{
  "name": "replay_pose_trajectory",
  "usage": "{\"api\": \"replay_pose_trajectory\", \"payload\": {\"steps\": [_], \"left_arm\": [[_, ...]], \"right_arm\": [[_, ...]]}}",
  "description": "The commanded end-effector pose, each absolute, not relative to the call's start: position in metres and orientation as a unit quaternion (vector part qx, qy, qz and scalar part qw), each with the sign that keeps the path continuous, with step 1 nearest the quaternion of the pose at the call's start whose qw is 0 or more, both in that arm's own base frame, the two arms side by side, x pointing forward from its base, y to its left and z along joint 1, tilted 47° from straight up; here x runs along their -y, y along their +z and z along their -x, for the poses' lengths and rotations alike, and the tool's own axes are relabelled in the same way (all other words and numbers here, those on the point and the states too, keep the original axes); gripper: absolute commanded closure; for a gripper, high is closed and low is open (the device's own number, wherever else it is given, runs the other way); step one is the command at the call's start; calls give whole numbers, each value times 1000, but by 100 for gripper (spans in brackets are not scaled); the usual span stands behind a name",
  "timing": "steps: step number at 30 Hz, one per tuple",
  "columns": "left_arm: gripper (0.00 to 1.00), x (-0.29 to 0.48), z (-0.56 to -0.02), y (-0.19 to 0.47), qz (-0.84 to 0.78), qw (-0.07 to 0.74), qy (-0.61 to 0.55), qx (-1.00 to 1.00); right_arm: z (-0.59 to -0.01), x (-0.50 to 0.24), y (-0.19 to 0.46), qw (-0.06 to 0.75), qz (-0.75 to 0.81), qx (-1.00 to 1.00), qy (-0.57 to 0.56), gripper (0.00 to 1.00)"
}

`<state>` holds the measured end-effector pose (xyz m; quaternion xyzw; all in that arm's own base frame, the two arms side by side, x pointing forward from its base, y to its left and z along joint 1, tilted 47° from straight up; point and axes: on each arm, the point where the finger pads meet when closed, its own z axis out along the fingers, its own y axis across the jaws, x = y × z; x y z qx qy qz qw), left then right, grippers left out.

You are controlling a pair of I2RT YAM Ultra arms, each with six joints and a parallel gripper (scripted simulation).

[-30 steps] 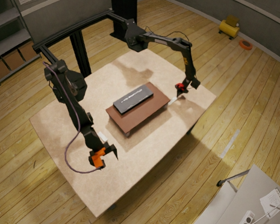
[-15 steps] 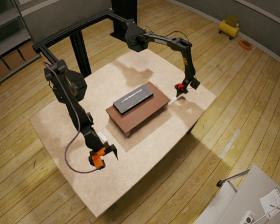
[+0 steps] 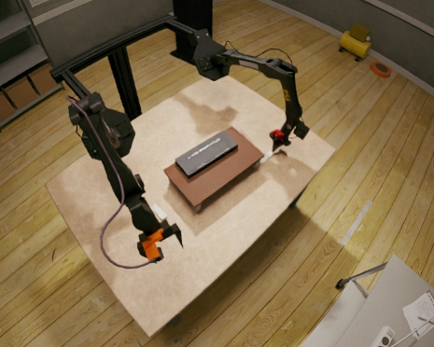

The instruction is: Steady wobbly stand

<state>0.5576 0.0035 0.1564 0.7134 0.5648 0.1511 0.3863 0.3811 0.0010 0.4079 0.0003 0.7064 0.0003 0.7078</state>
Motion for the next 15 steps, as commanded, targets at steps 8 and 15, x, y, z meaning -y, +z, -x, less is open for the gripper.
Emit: {"api": "replay_pose_trajectory", "payload": {"steps": [8, 15], "left_arm": [[100, 7, -552, 167, -712, 391, 157, -561], [100, 13, -549, 164, -715, 392, 143, -561]], "right_arm": [[-372, -2, 424, 725, 5, -689, -2, 0], [-372, -2, 424, 725, 5, -689, -2, 0]]}}
